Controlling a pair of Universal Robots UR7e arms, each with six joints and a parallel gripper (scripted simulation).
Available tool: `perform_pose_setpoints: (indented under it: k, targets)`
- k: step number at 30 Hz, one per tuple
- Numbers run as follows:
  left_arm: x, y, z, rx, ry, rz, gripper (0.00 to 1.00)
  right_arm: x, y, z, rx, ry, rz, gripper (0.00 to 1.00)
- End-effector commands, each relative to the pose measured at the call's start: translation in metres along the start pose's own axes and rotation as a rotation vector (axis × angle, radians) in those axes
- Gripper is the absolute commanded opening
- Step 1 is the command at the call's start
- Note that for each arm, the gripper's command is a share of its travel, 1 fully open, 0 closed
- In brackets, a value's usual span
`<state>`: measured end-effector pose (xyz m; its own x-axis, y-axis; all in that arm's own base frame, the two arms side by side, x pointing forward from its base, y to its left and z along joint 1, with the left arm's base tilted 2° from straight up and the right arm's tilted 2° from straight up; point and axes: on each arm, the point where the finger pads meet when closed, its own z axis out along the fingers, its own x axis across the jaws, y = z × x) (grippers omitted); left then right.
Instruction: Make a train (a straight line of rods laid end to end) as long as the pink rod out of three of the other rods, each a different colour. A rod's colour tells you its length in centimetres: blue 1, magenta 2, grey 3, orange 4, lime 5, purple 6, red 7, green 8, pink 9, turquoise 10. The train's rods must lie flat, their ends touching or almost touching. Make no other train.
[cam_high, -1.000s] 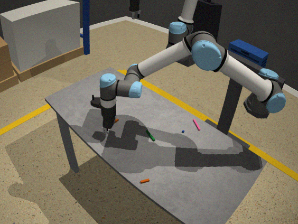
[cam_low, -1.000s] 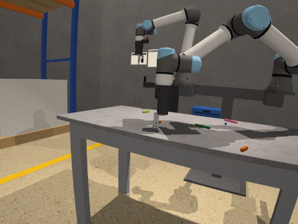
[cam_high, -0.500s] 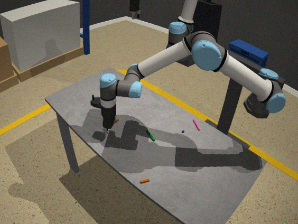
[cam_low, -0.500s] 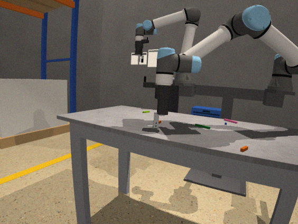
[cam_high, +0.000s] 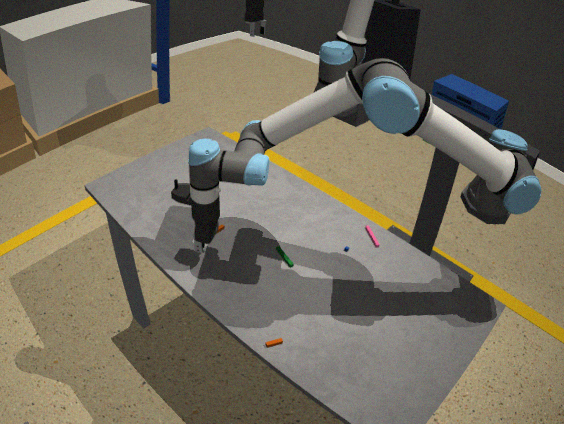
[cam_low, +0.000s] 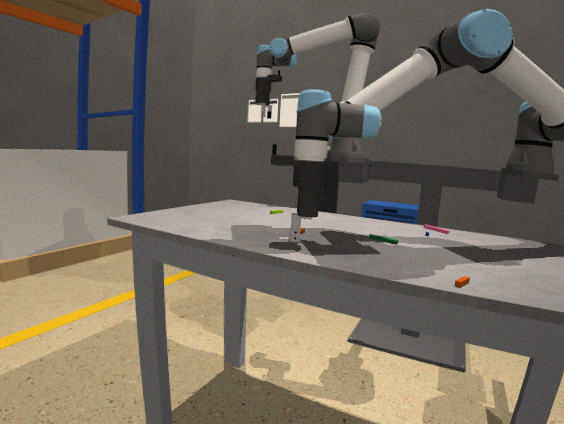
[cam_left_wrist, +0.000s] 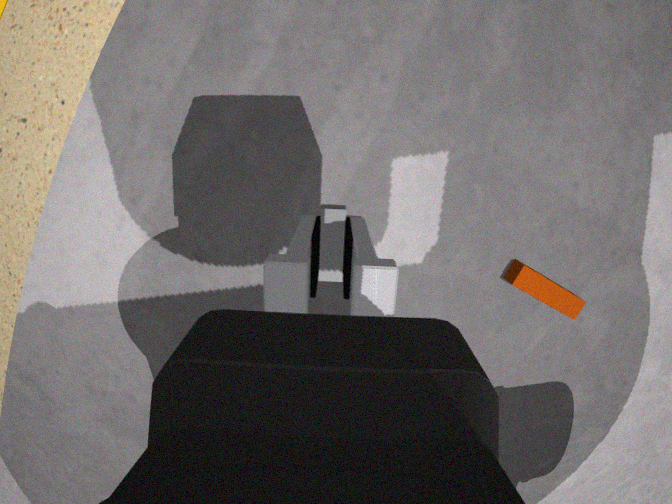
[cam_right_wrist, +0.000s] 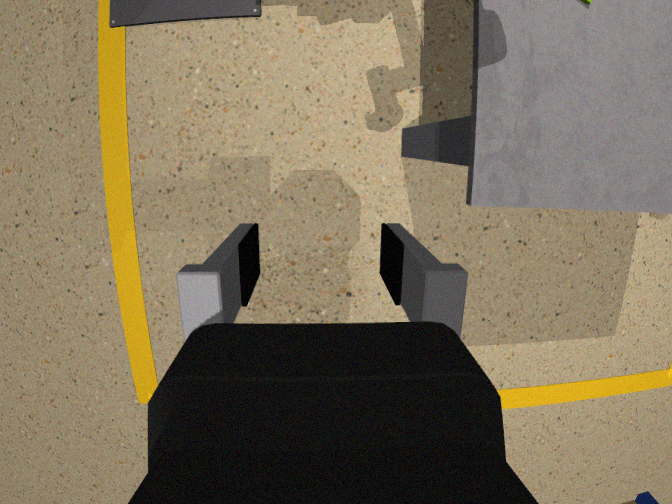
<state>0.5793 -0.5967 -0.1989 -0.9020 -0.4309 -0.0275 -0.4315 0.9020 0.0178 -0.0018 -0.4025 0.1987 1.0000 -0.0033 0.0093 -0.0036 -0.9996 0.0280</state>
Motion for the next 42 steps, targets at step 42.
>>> perform_pose_setpoints:
  k: [42]
  targets:
    - [0.005,0.004,-0.101,0.003,-0.001,0.009,0.24,0.0,0.001,-0.001,-0.002,0.001,0.0,1.0]
